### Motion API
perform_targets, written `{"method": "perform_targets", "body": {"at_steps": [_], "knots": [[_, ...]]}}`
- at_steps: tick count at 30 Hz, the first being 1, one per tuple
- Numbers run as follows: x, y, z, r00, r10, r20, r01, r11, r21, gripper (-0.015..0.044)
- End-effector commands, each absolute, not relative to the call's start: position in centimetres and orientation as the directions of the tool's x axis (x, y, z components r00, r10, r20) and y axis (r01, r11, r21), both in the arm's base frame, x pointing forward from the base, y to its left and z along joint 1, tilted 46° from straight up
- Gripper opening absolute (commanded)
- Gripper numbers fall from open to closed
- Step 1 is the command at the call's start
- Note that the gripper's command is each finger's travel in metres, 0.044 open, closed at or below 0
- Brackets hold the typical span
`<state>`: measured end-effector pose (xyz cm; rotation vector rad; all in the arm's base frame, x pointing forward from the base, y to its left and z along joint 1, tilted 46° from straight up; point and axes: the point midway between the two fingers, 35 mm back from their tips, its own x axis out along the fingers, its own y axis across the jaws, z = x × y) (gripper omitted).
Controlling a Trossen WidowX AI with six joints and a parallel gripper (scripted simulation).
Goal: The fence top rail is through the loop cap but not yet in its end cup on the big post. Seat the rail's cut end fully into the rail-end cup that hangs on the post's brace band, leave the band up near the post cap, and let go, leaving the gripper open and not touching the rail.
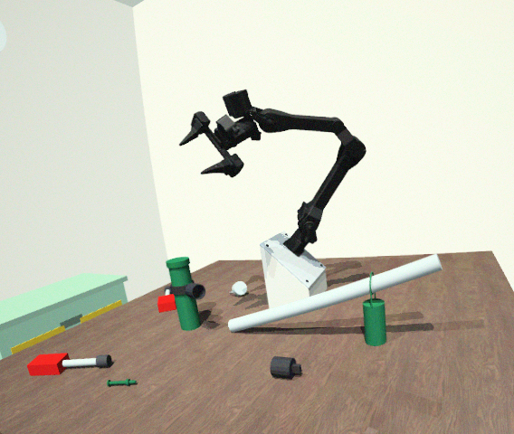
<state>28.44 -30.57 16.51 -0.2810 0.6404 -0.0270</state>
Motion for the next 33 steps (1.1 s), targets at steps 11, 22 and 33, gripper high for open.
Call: {"method": "perform_targets", "body": {"at_steps": [11, 22, 33], "knots": [[27.5, -9.3, 8.9, 0.549, 0.580, -0.602, -0.041, 0.738, 0.673, 0.0440], [27.4, -9.0, 8.0, 0.527, 0.595, -0.607, -0.086, 0.748, 0.658, 0.0440], [28.8, -16.5, -1.9, 0.489, 0.458, -0.742, -0.697, 0.717, -0.018, 0.0440]]}}
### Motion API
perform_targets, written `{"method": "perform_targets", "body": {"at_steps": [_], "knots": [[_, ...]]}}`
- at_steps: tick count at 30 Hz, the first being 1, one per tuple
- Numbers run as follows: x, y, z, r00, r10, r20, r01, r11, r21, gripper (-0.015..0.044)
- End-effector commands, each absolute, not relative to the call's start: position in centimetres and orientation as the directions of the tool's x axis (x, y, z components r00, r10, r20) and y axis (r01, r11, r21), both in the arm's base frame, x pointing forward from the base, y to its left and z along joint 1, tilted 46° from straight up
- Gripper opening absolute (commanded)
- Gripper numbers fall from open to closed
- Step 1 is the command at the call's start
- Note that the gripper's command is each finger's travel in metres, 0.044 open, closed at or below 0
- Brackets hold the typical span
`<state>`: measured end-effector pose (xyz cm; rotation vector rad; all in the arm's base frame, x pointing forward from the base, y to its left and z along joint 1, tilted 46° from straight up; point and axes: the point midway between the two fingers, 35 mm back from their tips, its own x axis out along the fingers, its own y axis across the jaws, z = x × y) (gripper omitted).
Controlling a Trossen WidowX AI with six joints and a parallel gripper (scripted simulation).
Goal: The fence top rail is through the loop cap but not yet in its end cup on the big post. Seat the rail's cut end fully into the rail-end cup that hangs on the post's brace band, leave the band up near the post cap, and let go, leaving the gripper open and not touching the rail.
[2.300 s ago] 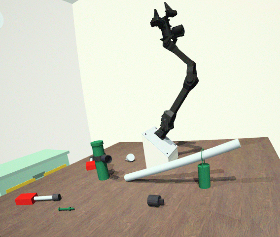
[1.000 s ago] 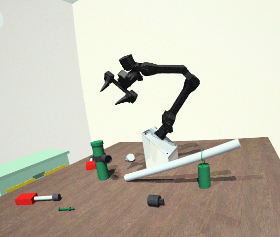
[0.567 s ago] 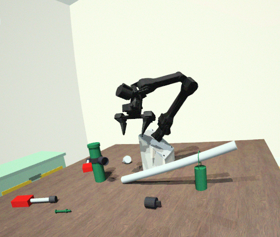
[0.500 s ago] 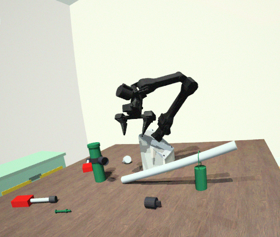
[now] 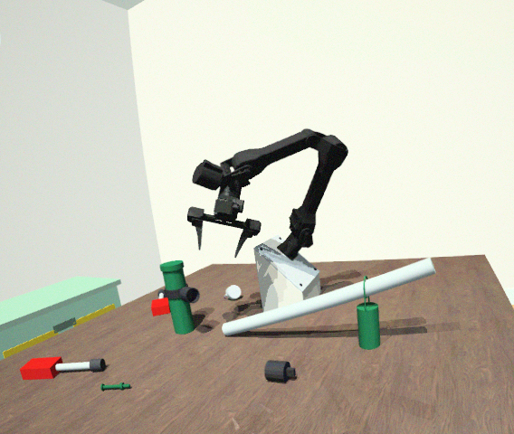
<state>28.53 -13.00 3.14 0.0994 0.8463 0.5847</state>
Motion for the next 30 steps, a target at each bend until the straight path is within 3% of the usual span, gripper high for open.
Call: {"method": "perform_targets", "body": {"at_steps": [1, 14, 22, 30], "knots": [[28.8, -17.0, -2.8, 0.485, 0.446, -0.752, -0.732, 0.678, -0.070, 0.0440], [28.8, -17.4, -3.5, 0.481, 0.437, -0.760, -0.758, 0.642, -0.111, 0.0440], [29.1, -13.2, -7.7, 0.482, 0.439, -0.758, -0.758, 0.643, -0.110, 0.0440], [29.2, -12.9, -8.1, 0.482, 0.439, -0.758, -0.758, 0.643, -0.110, 0.0440]]}}
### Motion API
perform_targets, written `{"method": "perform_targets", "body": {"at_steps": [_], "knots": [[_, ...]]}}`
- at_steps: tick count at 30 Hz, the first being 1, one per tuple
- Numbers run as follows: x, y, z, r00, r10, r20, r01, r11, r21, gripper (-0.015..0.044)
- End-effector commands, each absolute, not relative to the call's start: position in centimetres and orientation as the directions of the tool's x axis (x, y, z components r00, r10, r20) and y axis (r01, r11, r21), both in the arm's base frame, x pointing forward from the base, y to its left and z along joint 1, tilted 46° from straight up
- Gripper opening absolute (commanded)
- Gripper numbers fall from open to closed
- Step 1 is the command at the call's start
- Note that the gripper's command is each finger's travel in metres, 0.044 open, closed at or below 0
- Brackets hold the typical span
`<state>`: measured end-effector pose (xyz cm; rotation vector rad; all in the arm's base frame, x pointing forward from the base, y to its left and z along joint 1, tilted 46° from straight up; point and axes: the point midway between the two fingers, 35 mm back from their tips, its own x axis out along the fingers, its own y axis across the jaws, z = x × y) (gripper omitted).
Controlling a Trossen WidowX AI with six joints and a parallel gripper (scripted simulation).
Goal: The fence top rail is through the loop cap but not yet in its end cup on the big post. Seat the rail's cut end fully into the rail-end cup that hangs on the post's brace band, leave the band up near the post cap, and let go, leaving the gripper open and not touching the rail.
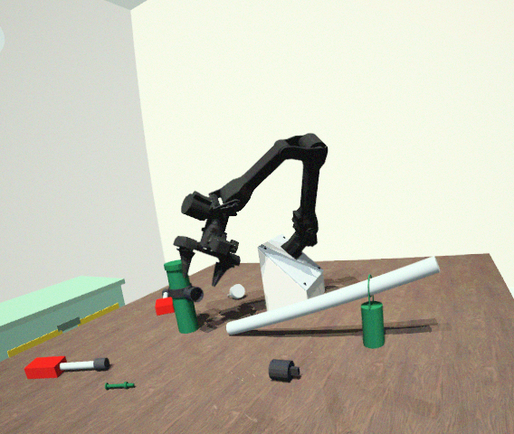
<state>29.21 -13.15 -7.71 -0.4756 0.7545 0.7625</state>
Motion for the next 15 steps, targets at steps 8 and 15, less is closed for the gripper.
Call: {"method": "perform_targets", "body": {"at_steps": [8, 15], "knots": [[29.9, -12.4, -9.0, 0.482, 0.439, -0.758, -0.758, 0.642, -0.110, 0.0440], [30.5, -12.0, -9.9, 0.482, 0.439, -0.758, -0.758, 0.642, -0.111, 0.0440]]}}
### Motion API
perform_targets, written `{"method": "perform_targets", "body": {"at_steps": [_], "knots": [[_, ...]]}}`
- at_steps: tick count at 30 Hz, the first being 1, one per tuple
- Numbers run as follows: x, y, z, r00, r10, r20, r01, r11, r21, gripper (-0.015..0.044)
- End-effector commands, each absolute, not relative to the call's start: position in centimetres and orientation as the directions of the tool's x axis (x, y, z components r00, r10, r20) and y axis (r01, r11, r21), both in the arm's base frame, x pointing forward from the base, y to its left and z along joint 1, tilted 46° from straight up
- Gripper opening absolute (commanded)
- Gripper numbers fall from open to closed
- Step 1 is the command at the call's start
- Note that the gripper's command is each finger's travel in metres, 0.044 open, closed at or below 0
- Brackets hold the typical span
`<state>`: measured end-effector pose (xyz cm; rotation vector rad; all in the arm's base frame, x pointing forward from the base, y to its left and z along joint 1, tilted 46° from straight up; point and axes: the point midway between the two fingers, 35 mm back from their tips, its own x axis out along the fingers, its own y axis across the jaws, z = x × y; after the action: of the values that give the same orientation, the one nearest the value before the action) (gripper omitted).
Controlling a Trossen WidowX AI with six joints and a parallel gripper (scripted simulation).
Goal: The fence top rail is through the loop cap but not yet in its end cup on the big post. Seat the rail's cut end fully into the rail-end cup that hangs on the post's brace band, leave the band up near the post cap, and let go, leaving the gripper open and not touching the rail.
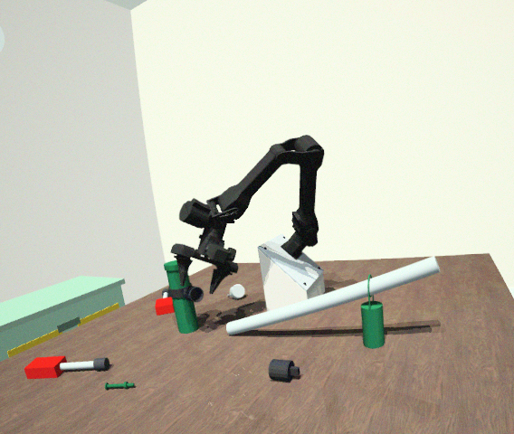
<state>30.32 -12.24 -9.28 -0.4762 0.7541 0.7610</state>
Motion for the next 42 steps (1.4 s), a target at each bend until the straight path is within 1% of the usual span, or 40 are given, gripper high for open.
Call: {"method": "perform_targets", "body": {"at_steps": [1, 29, 41, 42], "knots": [[30.6, -11.9, -10.0, 0.482, 0.439, -0.758, -0.758, 0.642, -0.111, 0.0440], [32.5, -9.8, -13.1, 0.485, 0.441, -0.755, -0.758, 0.643, -0.111, 0.0440], [32.5, -9.8, -13.1, 0.485, 0.441, -0.755, -0.758, 0.643, -0.111, 0.0125], [32.5, -9.8, -13.1, 0.485, 0.441, -0.755, -0.758, 0.643, -0.111, 0.0118]]}}
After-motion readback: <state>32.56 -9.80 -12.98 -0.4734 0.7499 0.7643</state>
